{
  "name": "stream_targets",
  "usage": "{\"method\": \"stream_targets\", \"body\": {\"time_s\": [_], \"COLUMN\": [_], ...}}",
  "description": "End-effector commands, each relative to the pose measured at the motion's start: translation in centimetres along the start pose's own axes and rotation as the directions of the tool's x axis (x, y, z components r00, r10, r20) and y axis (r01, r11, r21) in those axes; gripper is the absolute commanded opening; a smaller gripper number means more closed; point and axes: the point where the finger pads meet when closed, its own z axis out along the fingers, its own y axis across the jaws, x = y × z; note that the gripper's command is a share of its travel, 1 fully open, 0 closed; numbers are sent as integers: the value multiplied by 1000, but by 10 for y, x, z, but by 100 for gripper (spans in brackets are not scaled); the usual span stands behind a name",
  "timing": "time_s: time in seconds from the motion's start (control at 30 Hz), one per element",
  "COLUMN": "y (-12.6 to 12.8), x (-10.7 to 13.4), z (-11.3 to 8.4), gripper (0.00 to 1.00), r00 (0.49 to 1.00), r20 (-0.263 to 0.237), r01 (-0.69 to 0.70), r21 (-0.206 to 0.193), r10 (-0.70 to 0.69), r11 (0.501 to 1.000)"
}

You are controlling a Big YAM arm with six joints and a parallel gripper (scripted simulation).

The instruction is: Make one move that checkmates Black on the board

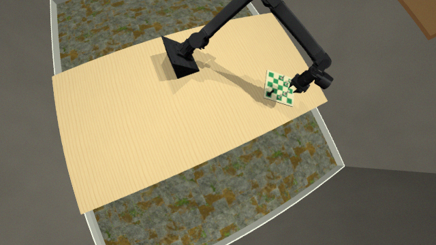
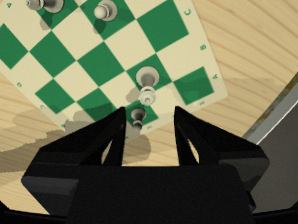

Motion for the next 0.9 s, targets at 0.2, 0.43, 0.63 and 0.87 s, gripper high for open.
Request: {"method": "stream_targets", "body": {"time_s": [0.2, 0.43, 0.63, 0.87], "y": [2, 2, 2, 2], "x": [-2, -2, -2, -2], "z": [19, 19, 19, 19], "gripper": [40, 40, 40, 40], "r00": [1000, 1000, 1000, 1000], "r20": [0, 0, 0, 0], "r01": [-7, -6, -6, -6], "r21": [-24, -24, -24, -24], "r10": [7, 6, 6, 6], "r11": [1000, 1000, 1000, 1000]}}
